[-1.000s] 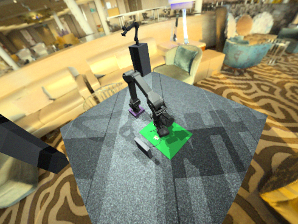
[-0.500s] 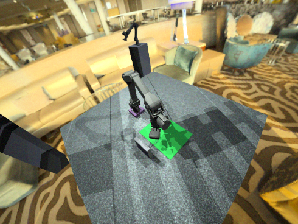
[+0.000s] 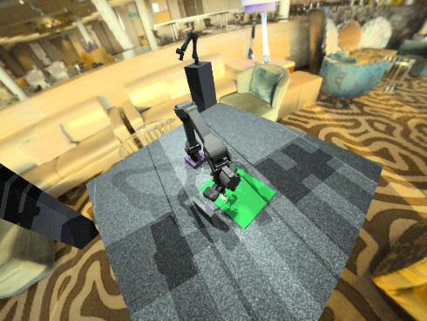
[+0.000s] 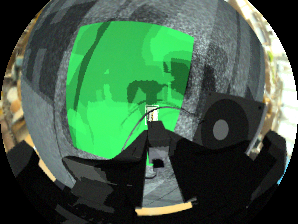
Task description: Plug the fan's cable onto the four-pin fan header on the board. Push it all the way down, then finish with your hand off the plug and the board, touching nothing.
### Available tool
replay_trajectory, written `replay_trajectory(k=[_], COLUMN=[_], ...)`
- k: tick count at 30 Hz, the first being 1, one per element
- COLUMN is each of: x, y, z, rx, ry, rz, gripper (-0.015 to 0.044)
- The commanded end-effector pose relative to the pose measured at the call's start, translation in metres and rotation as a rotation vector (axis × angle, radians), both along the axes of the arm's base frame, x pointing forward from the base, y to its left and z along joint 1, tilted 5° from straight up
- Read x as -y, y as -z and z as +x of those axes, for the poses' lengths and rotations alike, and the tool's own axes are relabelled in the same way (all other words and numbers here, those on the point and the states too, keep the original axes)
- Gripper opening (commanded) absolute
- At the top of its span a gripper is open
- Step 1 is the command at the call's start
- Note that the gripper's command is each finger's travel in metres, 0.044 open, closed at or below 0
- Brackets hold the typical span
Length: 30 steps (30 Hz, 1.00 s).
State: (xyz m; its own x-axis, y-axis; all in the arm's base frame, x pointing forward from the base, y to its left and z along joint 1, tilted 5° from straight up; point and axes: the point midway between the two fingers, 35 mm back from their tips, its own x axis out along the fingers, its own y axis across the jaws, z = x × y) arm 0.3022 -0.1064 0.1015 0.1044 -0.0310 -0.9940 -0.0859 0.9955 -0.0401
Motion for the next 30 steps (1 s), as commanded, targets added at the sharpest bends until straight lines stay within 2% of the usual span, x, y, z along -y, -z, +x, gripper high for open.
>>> replay_trajectory(k=[1,21,26,30], x=[0.001,0.0,0.001,0.001], y=[0.0,-0.003,0.019,0.019], z=[0.0,0.006,0.009,0.009], rx=[0.003,0.004,0.003,0.003], ry=[0.037,0.049,0.046,0.046], rz=[0.007,0.008,0.008,0.008], gripper=[0.0,0.0,0.0,0.0])
